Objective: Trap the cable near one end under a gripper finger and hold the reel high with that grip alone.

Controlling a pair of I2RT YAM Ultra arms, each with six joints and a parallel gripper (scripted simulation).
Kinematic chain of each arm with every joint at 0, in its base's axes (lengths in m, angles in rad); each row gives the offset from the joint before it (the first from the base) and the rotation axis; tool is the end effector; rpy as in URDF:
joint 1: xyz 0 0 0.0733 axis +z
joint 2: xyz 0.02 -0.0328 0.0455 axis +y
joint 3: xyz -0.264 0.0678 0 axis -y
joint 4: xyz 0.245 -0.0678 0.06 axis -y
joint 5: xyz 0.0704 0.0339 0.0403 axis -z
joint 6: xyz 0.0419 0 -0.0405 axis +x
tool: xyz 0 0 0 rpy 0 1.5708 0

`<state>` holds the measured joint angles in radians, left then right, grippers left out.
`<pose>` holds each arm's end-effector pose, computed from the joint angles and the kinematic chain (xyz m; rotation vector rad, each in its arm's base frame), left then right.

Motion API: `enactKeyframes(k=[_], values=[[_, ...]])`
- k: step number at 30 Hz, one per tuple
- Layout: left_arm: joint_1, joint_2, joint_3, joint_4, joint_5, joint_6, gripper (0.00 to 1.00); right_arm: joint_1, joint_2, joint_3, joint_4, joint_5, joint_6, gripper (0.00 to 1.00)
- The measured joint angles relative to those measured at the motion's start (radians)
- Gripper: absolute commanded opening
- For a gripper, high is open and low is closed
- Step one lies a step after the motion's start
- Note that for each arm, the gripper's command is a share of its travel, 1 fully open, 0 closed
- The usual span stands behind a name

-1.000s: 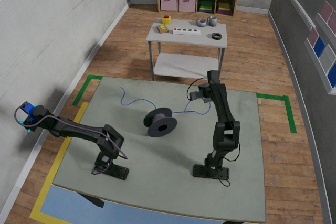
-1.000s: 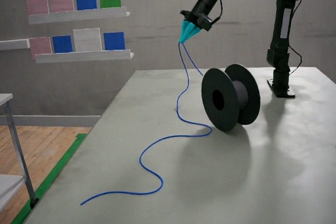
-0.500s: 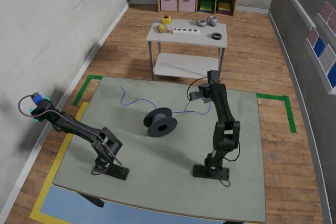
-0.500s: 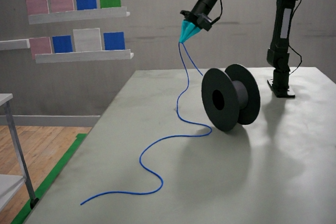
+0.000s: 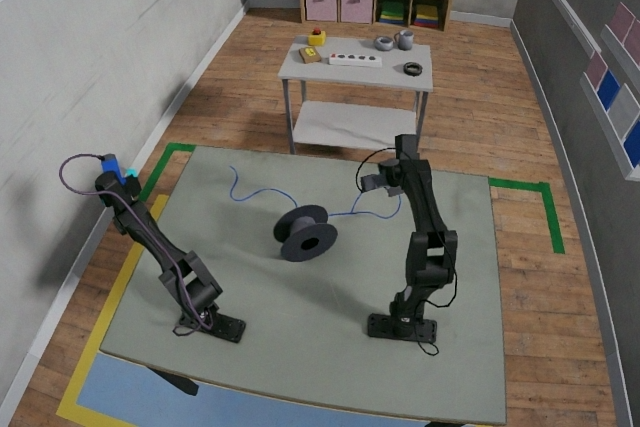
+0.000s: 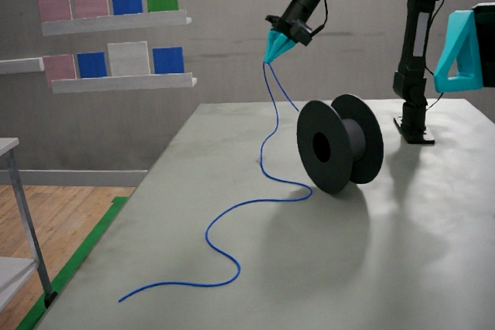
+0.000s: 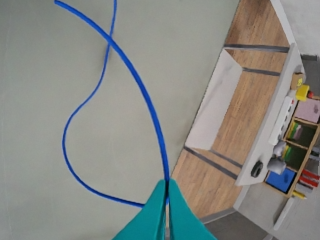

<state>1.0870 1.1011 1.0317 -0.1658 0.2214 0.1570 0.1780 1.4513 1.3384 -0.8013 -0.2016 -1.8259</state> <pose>0.1268 0.2240 0.3710 -0.6834 1.7231 0.6818 0.3001 0.0636 0.3245 -2.1658 1.2818 -0.4559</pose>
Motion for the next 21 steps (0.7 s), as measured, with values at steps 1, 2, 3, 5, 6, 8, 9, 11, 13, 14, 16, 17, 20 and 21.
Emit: enactKeyframes(k=[1, 2, 3, 5, 6, 8, 9, 11, 13, 14, 16, 17, 20, 21], values=[[-0.029, 0.003, 0.000, -0.008, 0.012, 0.008, 0.75, 0.000, 0.000, 0.000, 0.000, 0.000, 0.000, 0.00], [-0.058, 0.005, 0.000, -0.017, 0.024, 0.016, 0.75, 0.000, 0.000, 0.000, 0.000, 0.000, 0.000, 0.00], [-0.088, 0.007, -0.002, -0.024, 0.035, 0.025, 0.75, 0.000, 0.000, 0.000, 0.000, 0.000, 0.000, 0.00], [-0.148, 0.012, -0.003, -0.043, 0.060, 0.042, 0.75, 0.000, 0.000, 0.000, 0.000, 0.000, 0.000, 0.00], [-0.179, 0.014, -0.004, -0.052, 0.072, 0.051, 0.75, 0.000, 0.000, 0.000, 0.000, 0.000, 0.000, 0.00], [-0.237, 0.020, -0.005, -0.069, 0.098, 0.068, 0.75, 0.000, 0.000, 0.000, 0.000, 0.000, 0.000, 0.00], [-0.255, 0.021, -0.006, -0.077, 0.110, 0.075, 0.75, 0.000, 0.000, 0.000, 0.000, 0.000, 0.000, 0.00], [-0.286, 0.026, -0.006, -0.089, 0.119, 0.086, 0.75, 0.000, 0.000, 0.000, 0.000, 0.000, 0.000, 0.00], [-0.335, 0.032, -0.006, -0.103, 0.136, 0.100, 0.75, 0.000, 0.000, 0.000, 0.000, 0.000, 0.000, 0.00], [-0.363, 0.034, -0.006, -0.111, 0.146, 0.109, 0.75, 0.000, 0.000, 0.000, 0.000, 0.000, 0.000, 0.00], [-0.423, 0.039, -0.006, -0.129, 0.170, 0.126, 0.75, 0.000, 0.000, 0.000, 0.000, 0.000, 0.000, 0.00], [-0.453, 0.041, -0.008, -0.136, 0.182, 0.134, 0.75, 0.000, 0.000, 0.000, 0.000, 0.000, 0.000, 0.00], [-0.544, 0.048, -0.010, -0.164, 0.218, 0.160, 0.75, 0.000, 0.000, 0.000, 0.000, 0.000, 0.000, 0.00], [-0.573, 0.051, -0.011, -0.173, 0.230, 0.169, 0.75, 0.000, 0.000, 0.000, 0.000, 0.000, 0.000, 0.00]])
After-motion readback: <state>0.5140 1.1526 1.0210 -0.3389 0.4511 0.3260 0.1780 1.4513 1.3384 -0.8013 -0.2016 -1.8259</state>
